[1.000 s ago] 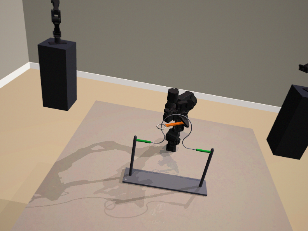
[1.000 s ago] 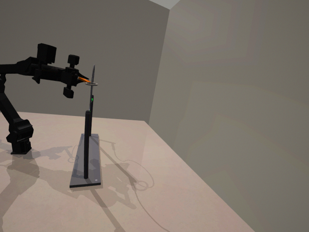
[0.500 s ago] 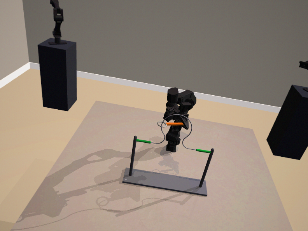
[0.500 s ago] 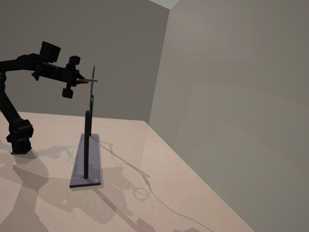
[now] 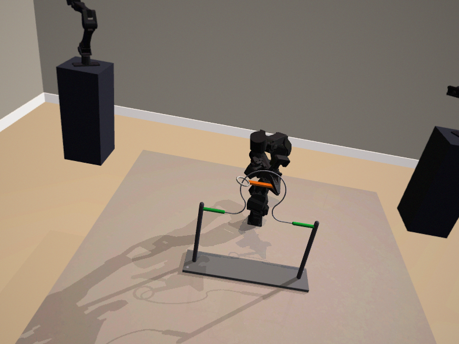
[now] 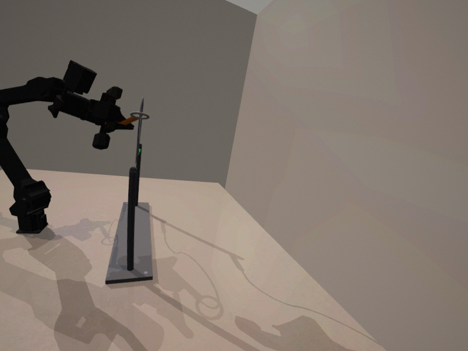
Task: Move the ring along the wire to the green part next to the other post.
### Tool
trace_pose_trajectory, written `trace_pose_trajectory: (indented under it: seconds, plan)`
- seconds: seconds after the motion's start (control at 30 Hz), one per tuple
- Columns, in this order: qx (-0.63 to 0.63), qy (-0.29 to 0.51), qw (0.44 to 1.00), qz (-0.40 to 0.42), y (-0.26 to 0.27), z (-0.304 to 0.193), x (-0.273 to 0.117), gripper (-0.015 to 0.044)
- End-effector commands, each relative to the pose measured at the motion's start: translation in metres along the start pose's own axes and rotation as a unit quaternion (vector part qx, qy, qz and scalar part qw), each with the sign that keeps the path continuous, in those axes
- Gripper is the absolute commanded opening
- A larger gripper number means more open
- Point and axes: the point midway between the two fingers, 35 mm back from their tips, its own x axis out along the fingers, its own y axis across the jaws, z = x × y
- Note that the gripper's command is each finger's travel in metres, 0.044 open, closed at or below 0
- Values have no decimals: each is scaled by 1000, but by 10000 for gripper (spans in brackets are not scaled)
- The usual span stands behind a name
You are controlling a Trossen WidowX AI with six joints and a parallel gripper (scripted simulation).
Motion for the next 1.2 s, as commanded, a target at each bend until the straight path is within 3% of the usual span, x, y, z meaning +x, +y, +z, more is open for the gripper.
trace_pose_trajectory:
  seconds: [0.0,1.17]
  plan:
    - [-26,-4,1000,-16,-2,1,1,-150]
    - [-230,-31,963,-134,-22,6,0,-150]
